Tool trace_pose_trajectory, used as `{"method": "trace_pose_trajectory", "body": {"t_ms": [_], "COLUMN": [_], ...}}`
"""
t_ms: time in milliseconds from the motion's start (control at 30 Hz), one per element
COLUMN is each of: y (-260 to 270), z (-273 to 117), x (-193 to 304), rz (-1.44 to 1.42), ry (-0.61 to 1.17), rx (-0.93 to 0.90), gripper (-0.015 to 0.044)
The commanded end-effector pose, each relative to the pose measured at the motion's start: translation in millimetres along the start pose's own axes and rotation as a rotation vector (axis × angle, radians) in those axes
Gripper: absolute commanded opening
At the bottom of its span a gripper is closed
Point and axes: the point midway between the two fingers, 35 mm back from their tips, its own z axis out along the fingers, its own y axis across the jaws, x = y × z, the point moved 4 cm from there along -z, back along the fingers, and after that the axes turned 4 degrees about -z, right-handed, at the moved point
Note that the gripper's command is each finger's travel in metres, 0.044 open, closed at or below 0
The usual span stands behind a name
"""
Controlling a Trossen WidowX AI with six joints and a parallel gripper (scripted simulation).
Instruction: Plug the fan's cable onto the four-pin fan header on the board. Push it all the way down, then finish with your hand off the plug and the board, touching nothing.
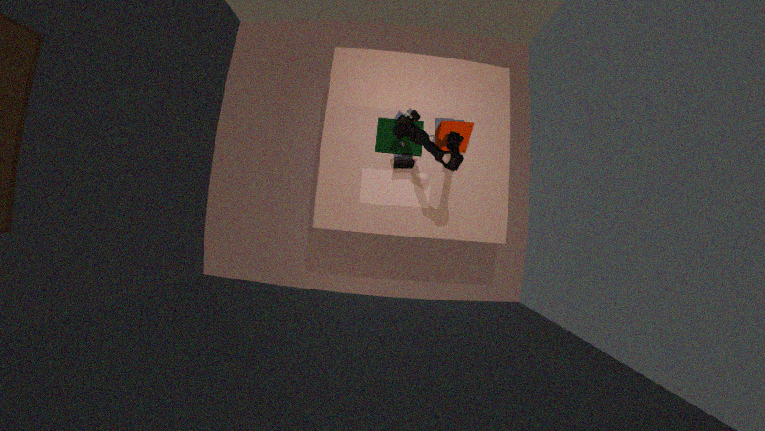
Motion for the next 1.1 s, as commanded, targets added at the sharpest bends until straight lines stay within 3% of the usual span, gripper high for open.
{"method": "trace_pose_trajectory", "body": {"t_ms": [0,1067], "y": [0.4,3.2], "z": [-1.9,-25.2], "x": [2.3,18.7], "rz": [0.014,0.137], "ry": [-0.045,-0.352], "rx": [0.001,-0.063], "gripper": [0.0000,0.0000]}}
